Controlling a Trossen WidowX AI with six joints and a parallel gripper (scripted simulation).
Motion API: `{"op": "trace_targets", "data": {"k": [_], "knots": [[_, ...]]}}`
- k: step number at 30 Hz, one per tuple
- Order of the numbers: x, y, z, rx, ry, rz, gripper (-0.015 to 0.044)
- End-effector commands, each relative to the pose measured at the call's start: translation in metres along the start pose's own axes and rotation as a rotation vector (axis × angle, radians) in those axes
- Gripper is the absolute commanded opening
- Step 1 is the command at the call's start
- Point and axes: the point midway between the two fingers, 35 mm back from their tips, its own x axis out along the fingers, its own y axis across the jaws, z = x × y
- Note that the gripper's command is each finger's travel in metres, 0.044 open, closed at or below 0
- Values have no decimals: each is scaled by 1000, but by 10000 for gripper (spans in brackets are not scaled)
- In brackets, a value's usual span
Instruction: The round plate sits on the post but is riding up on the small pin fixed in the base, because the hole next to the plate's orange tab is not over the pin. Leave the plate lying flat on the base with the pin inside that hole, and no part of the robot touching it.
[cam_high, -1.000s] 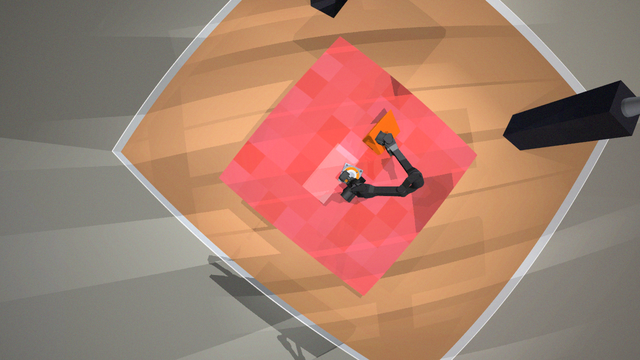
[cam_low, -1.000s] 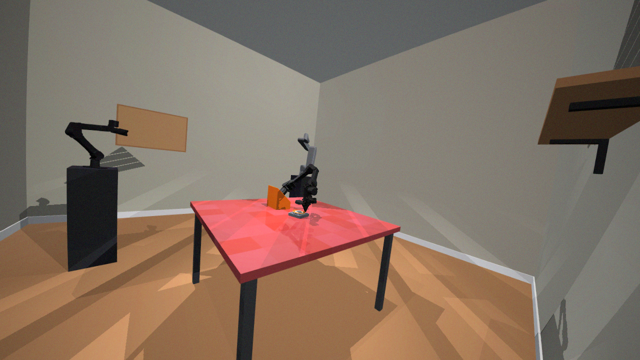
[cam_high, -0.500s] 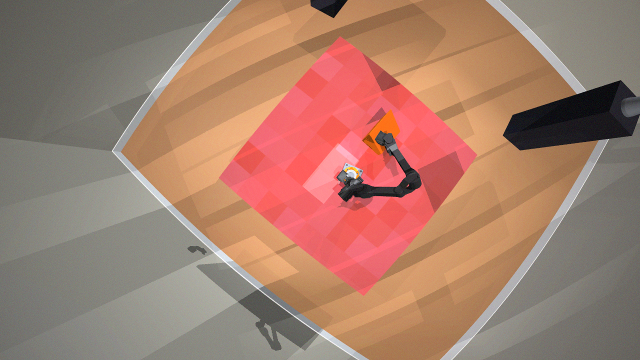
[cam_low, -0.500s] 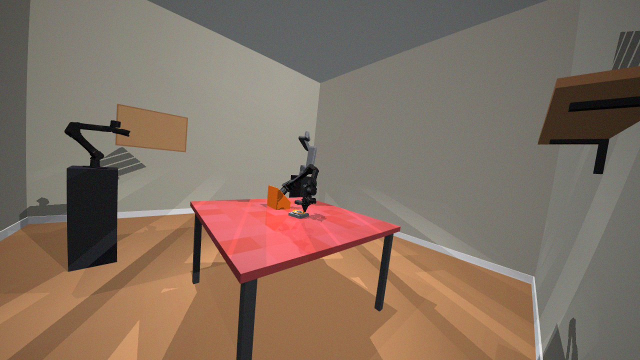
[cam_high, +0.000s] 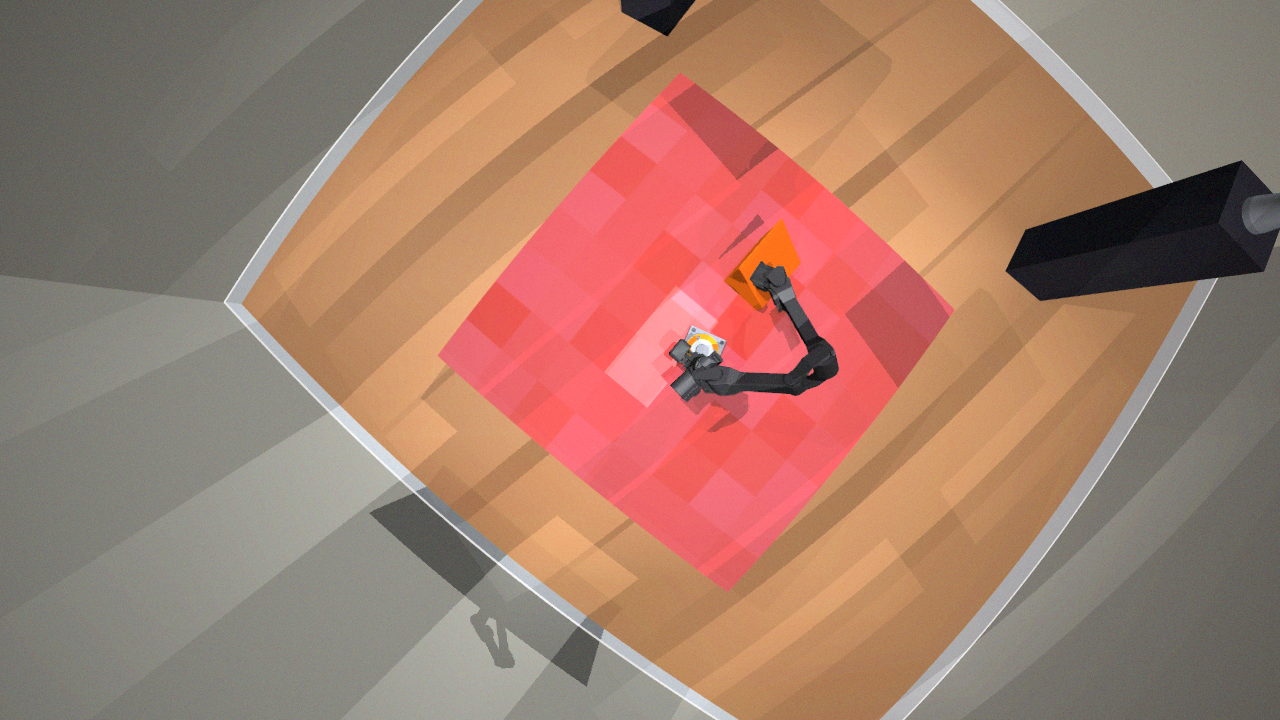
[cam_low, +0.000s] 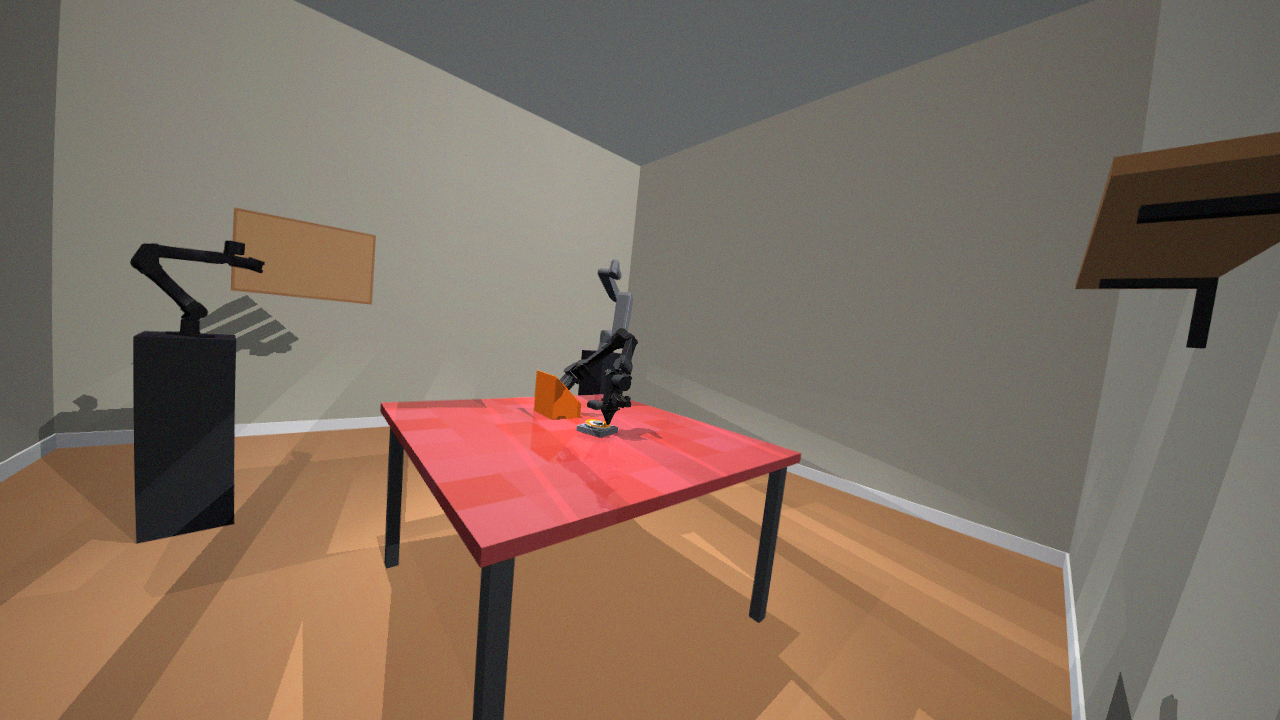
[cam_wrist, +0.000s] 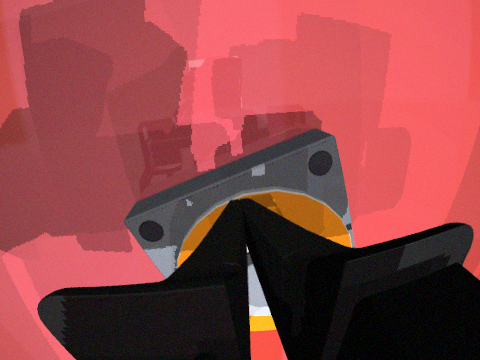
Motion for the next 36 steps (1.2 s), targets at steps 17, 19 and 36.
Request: {"op": "trace_targets", "data": {"k": [17, 19, 36], "knots": [[1, -14, 0, 2, 8, -7, 0], [1, -14, 0, 2, 8, -7, 0], [0, -29, -3, 2, 8, -8, 0]]}}
